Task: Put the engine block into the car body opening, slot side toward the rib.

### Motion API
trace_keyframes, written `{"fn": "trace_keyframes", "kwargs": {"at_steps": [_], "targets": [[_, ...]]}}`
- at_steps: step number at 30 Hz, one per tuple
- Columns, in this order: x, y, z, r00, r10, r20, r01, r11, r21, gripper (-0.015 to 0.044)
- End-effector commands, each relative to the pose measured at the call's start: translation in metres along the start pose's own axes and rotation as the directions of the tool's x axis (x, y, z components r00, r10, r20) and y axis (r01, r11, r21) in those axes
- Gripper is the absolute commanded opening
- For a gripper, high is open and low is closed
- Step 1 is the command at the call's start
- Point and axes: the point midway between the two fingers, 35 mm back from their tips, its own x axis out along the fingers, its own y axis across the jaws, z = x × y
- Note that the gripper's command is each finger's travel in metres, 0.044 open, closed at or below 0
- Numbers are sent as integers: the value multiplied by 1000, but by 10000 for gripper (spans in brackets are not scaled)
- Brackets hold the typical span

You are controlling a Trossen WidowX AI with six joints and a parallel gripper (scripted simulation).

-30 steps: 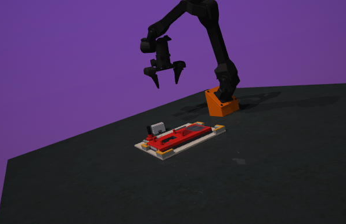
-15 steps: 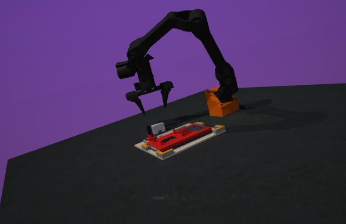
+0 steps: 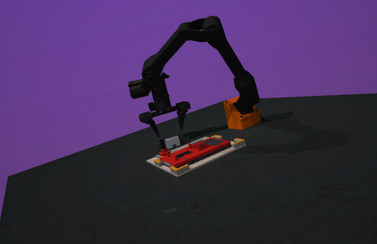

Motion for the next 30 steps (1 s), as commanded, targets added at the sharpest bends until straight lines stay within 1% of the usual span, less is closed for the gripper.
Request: {"fn": "trace_keyframes", "kwargs": {"at_steps": [1, 24, 30], "targets": [[6, 0, 1, 1000, -1, -6, 1, 1000, 9, 440], [41, 0, 1, 1000, -1, -7, 1, 1000, 8, 440], [41, 0, 1, 1000, -1, -7, 1, 1000, 8, 282]]}}
